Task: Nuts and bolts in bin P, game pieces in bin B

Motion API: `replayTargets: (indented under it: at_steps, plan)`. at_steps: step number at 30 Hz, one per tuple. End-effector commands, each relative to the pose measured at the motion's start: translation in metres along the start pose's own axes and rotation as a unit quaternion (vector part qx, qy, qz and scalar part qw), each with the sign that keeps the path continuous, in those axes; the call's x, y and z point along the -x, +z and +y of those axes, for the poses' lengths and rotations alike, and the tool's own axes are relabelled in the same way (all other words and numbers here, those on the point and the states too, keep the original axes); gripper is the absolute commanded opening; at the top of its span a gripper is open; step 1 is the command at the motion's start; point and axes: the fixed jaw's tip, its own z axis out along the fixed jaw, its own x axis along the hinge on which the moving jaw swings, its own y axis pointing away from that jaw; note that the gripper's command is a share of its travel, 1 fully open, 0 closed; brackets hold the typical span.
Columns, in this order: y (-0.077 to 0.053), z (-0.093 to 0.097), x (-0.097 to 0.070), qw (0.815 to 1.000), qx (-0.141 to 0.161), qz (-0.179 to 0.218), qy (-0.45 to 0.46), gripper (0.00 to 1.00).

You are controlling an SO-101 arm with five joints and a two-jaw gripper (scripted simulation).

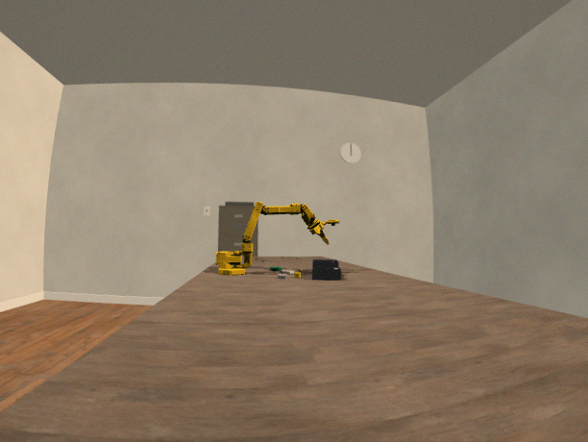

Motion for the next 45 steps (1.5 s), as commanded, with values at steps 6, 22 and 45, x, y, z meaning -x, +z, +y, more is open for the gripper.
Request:
replayTargets:
  at_steps: [6, 22, 45]
  plan:
    - [-0.013, 0.005, -0.025, 0.987, -0.001, 0.064, -0.146, 0.72]
    - [-0.027, -0.006, -0.094, 0.88, 0.031, 0.252, -0.402, 0.32]
    - [-0.034, -0.009, -0.108, 0.84, 0.05, 0.293, -0.454, 0.23]
